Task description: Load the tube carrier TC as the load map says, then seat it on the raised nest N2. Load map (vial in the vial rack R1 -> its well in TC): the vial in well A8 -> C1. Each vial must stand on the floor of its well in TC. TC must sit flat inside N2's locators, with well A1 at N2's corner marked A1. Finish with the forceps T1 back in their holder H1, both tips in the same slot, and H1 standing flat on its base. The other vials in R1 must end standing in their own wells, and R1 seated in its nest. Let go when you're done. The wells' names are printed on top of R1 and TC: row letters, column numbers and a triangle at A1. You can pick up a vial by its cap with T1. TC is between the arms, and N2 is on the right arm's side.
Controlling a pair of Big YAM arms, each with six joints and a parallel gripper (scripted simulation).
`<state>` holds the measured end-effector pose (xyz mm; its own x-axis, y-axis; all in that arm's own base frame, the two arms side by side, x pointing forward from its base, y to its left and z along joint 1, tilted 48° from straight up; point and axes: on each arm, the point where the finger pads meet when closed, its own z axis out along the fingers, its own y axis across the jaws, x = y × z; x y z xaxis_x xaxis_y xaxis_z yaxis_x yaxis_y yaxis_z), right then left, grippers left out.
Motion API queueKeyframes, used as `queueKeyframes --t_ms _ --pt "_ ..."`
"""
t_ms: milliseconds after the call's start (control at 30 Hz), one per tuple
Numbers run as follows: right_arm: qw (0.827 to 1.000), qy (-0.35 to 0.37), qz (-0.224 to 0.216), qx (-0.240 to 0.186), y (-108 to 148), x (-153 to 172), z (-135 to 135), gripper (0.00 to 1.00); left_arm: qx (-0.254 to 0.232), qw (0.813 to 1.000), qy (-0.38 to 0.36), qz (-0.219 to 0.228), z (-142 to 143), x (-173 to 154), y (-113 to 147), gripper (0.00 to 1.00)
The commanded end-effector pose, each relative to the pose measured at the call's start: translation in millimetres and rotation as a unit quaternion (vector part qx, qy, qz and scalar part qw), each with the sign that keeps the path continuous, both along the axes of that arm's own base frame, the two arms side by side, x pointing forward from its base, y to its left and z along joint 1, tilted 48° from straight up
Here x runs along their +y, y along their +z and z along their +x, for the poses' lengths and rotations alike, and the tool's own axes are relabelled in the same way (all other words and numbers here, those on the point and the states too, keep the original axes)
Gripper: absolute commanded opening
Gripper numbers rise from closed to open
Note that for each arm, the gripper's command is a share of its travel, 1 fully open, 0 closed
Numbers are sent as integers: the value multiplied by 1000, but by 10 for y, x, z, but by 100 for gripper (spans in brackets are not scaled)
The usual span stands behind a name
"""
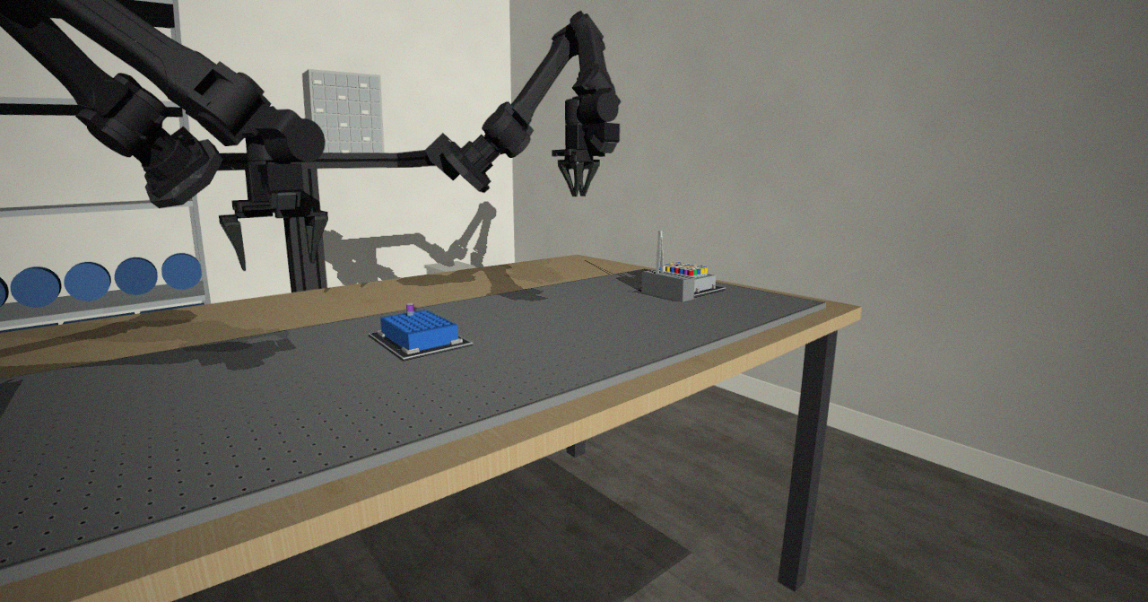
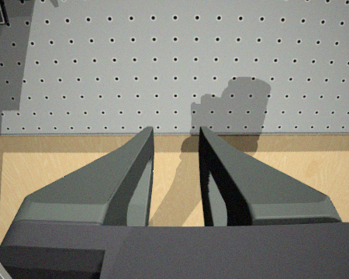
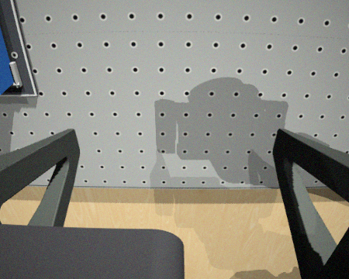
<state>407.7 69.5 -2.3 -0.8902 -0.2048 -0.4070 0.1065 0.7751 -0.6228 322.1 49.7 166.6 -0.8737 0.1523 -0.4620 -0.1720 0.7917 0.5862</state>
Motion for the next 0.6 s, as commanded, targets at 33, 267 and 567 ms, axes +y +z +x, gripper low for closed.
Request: queueKeyframes --t_ms 33,267,567 --pt "1000 5 11 -20 -92 240 158 100 -9 1000 4 -3 39 -5 73 24" --pt "1000 6 11 -20 -284 365 246 100 -9 1000 4 -3 39 -5 73 24" --pt "1000 6 11 -19 -539 533 362 100 -9 1000 4 -3 39 -5 73 24"
